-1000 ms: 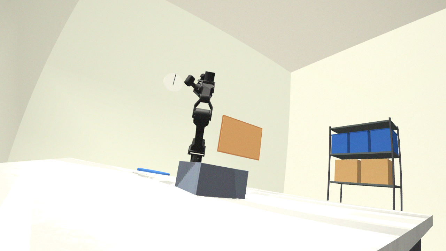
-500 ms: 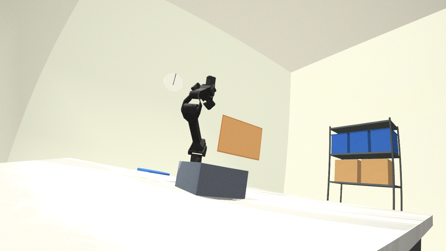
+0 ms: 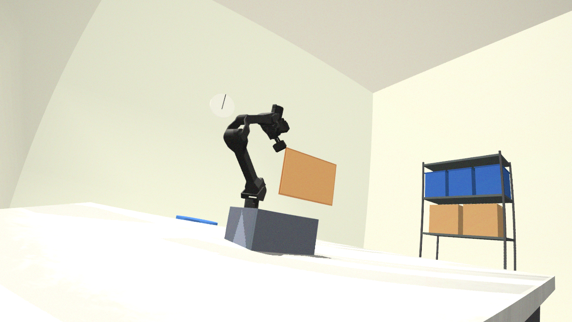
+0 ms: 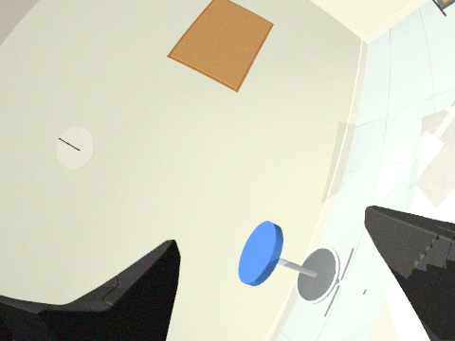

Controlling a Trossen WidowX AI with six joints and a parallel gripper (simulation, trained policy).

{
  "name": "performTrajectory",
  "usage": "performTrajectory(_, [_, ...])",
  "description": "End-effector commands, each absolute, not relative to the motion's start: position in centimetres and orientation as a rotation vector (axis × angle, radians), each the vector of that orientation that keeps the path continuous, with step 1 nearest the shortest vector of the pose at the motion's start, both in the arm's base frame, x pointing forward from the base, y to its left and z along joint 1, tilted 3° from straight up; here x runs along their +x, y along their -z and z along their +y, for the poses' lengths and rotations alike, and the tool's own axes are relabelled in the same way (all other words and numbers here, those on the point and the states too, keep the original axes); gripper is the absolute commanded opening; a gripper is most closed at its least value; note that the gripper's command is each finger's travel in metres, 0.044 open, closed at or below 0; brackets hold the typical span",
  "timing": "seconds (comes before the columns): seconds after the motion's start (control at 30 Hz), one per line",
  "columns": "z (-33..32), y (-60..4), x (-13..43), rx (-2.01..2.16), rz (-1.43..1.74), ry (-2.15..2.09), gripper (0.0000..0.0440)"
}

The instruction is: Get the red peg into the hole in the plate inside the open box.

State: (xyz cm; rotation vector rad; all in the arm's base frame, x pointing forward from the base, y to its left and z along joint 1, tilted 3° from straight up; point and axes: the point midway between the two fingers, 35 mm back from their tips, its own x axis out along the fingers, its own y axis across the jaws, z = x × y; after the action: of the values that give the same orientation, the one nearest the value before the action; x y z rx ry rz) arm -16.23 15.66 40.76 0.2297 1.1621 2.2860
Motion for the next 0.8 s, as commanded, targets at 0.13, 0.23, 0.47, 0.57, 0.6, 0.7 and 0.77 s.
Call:
performTrajectory(0.13, [20.2,-37.5,-13.5,0.254,1.265,-1.964,0.044])
performTrajectory(0.23, [21.5,-36.3,-12.2,0.268,1.292,-1.85,0.044])
performTrajectory(0.47, [23.9,-33.5,-8.6,0.306,1.344,-1.583,0.044])
performTrajectory(0.57, [24.6,-32.3,-7.0,0.323,1.361,-1.469,0.044])
performTrajectory(0.6, [24.8,-31.9,-6.4,0.329,1.366,-1.431,0.044])
performTrajectory(0.7, [25.3,-30.6,-4.7,0.348,1.381,-1.316,0.044])
performTrajectory(0.77, [25.5,-29.8,-3.5,0.36,1.389,-1.24,0.044])
